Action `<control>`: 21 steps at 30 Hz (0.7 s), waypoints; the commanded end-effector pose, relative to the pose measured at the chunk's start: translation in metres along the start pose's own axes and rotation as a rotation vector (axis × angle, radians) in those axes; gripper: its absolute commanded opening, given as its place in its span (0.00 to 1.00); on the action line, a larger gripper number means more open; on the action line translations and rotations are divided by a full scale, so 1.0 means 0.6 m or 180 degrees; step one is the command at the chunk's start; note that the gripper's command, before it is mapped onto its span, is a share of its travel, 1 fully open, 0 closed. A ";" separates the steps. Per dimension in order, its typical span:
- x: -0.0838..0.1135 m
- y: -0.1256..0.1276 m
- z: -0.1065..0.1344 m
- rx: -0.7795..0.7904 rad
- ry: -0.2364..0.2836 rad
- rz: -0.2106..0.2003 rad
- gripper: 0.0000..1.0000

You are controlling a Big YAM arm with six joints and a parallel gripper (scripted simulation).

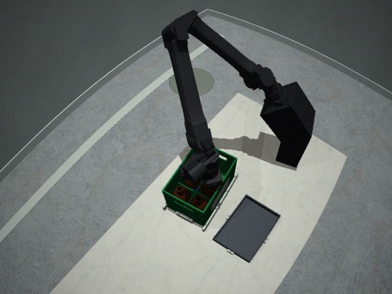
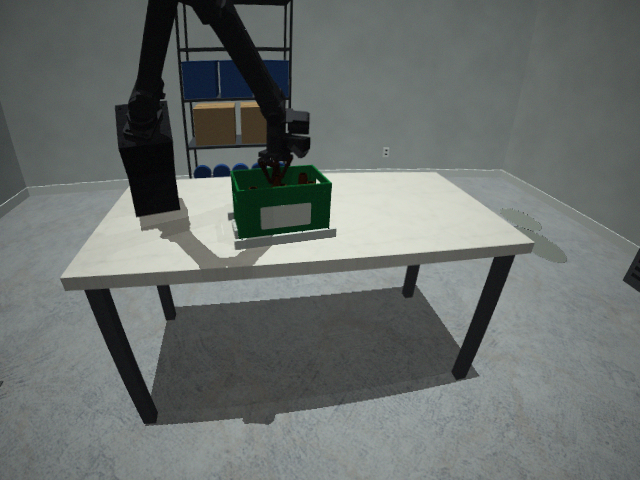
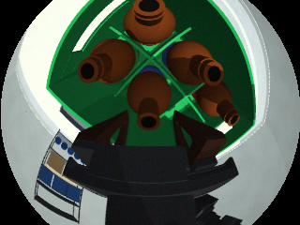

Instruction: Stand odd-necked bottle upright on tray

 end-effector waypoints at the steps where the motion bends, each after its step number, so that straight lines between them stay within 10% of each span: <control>1: 0.039 0.009 -0.006 -0.0032 -0.0076 -0.0082 0.61; 21: 0.131 0.016 -0.020 -0.0086 -0.0110 -0.0127 0.61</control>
Point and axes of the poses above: the point where the finger pads meet when closed, its own x axis back along the fingers, its own y axis across the jaws, z = x × y, the point moved 9 cm from there along x, back along the fingers, and after that the axes turned 11 degrees about -x, right-handed, at the moved point
